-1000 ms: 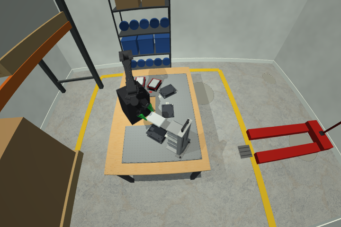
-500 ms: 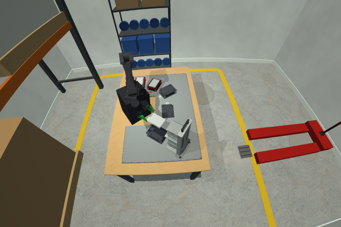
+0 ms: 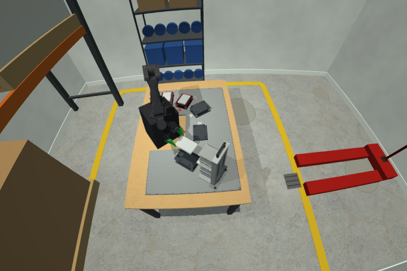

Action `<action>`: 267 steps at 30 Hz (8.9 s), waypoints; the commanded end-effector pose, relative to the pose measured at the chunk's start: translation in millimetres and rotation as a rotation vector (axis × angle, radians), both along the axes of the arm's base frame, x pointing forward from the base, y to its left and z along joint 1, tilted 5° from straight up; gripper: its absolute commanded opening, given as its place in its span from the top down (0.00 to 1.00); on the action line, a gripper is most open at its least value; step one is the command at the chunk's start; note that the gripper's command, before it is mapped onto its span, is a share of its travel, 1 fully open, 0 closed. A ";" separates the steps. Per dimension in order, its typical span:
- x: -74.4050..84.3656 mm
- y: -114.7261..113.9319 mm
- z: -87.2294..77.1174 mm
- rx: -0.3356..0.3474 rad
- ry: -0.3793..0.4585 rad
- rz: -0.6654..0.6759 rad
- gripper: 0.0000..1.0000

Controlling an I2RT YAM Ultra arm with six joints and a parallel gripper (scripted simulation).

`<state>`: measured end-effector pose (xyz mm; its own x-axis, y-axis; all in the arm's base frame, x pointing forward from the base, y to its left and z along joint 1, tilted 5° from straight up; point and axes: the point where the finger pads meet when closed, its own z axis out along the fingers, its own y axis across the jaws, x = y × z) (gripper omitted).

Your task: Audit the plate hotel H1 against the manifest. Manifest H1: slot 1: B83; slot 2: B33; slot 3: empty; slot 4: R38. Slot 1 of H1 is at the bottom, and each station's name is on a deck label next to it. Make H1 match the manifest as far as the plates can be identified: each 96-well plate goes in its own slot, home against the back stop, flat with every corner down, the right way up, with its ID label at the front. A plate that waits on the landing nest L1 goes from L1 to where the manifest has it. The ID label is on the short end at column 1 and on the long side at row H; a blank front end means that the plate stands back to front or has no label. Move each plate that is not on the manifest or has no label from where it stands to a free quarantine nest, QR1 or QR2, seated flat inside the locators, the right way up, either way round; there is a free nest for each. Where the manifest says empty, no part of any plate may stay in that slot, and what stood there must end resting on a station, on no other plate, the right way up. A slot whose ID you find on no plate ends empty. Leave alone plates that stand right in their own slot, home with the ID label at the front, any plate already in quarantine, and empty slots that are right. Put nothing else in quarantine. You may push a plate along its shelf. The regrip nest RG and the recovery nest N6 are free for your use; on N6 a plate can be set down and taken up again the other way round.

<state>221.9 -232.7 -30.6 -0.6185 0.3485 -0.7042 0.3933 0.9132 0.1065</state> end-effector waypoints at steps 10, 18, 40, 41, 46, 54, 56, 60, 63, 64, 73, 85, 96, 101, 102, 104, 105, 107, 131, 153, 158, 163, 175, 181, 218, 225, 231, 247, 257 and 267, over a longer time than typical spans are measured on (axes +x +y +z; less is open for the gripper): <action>6.6 0.1 -5.4 -0.024 -0.025 0.014 0.14; 8.8 -2.0 -2.0 -0.052 -0.039 0.016 0.14; 8.2 0.8 -30.5 -0.027 -0.026 0.013 0.14; 8.4 1.6 -31.7 -0.026 -0.026 0.014 0.14; 7.5 2.2 -37.1 -0.024 -0.024 0.011 0.14; 9.6 2.3 -42.3 -0.027 -0.026 0.016 0.14; 9.5 0.7 -43.9 -0.029 -0.027 0.012 0.14; 11.7 -1.3 -46.6 -0.036 -0.031 0.014 0.14; 13.8 -3.6 -48.3 -0.043 -0.035 0.016 0.14; 14.1 -4.9 -48.9 -0.045 -0.036 0.014 0.14; 15.6 -6.2 -55.3 -0.050 -0.038 0.013 0.14; 16.0 -5.5 -65.6 -0.049 -0.038 0.013 0.14; 16.6 -4.5 -76.9 -0.049 -0.038 0.013 0.14; 17.0 -4.0 -81.0 -0.049 -0.038 0.013 0.14; 17.0 -4.0 -81.0 -0.049 -0.038 0.013 0.14; 17.3 -3.7 -82.9 -0.049 -0.038 0.015 0.14; 17.3 -3.6 -84.0 -0.049 -0.038 0.014 0.14; 17.3 -3.6 -86.1 -0.049 -0.038 0.013 0.14; 18.5 -1.6 -108.5 -0.049 -0.038 0.013 0.14; 20.0 -1.0 -126.0 -0.049 -0.036 0.010 0.14; 28.7 -9.8 -117.2 -0.075 -0.050 0.009 0.14; 32.5 -9.9 -118.5 -0.061 -0.042 0.009 0.14; 42.5 -13.8 -118.2 -0.062 -0.045 0.010 0.14; 48.1 -16.0 -118.5 -0.062 -0.045 0.009 0.14; 78.8 -27.0 -120.8 -0.057 -0.044 0.009 0.14; 82.6 -27.5 -122.9 -0.052 -0.041 0.010 0.14; 86.8 -30.0 -124.1 -0.053 -0.043 0.007 0.14; 79.1 -25.0 -127.7 -0.040 -0.028 0.004 0.14; 87.7 -26.6 -130.0 -0.043 -0.036 0.013 0.14; 94.4 -29.9 -130.2 -0.045 -0.038 0.011 0.14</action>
